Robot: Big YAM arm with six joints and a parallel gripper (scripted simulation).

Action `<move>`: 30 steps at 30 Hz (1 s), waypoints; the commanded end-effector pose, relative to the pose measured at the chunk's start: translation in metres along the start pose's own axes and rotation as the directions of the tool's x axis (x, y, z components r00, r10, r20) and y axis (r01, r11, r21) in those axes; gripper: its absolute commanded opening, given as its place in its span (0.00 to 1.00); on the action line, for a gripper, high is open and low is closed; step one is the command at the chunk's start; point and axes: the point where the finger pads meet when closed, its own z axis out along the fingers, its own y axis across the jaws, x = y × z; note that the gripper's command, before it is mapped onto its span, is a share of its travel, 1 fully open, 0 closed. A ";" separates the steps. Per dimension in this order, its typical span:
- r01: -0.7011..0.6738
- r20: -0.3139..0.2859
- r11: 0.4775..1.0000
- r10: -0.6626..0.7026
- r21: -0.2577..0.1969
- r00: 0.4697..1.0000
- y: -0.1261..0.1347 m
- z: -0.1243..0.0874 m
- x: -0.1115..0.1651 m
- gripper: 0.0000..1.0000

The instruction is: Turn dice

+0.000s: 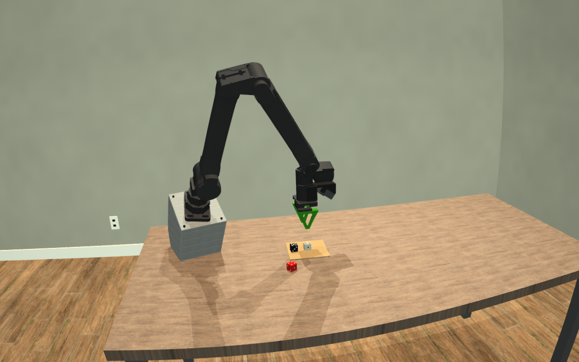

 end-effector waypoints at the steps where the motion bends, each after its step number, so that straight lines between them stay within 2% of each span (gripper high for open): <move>1: -0.034 0.029 0.999 0.034 -0.002 0.999 -0.004 -0.011 -0.014 1.00; 19: -0.035 0.029 0.999 0.035 -0.001 0.999 -0.005 -0.011 -0.014 1.00; 21: -0.007 0.014 1.000 0.007 0.000 1.000 -0.011 -0.005 -0.003 1.00; 24: 0.045 0.025 0.999 -0.045 -0.006 0.999 -0.027 -0.004 0.000 1.00; 26: 0.045 0.025 0.999 -0.045 -0.006 0.999 -0.027 -0.004 0.000 1.00; 30: 0.204 0.024 0.979 -0.204 -0.005 0.979 -0.070 0.001 0.021 1.00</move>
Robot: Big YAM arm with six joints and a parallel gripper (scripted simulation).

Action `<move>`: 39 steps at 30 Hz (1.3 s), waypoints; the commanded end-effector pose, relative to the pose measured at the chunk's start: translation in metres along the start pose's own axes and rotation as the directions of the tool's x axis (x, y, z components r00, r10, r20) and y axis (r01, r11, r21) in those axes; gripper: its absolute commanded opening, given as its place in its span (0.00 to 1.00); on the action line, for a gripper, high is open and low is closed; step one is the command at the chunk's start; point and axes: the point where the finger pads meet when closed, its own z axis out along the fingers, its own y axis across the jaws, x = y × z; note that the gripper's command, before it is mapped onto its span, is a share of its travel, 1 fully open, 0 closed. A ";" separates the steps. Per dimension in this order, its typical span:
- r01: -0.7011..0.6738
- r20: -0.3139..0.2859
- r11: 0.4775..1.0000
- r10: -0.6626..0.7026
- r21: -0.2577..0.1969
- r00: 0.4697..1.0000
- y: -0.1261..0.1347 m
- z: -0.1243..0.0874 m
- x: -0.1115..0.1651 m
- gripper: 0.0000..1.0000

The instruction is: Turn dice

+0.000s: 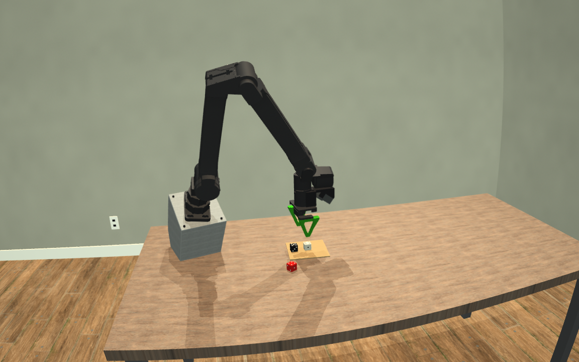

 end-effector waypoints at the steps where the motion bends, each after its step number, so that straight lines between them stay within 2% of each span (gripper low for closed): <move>1: 0.165 0.025 0.986 -0.165 0.018 0.986 -0.044 -0.004 0.015 1.00; 2: 0.208 0.024 0.978 -0.209 0.020 0.978 -0.053 -0.003 0.023 1.00; 8: 0.299 0.021 0.954 -0.300 0.027 0.954 -0.073 -0.002 0.040 1.00; 11: 0.393 0.016 0.919 -0.394 0.037 0.919 -0.091 -0.001 0.059 1.00; 18: 0.436 0.012 0.899 -0.437 0.043 0.900 -0.099 0.000 0.068 1.00; 19: 0.446 0.027 0.893 -0.448 0.051 0.894 -0.097 -0.004 0.060 0.39; 23: 0.453 0.013 0.891 -0.454 0.036 0.891 -0.095 0.000 0.064 0.39; 39: 0.453 0.013 0.891 -0.454 0.036 0.891 -0.095 0.000 0.064 0.39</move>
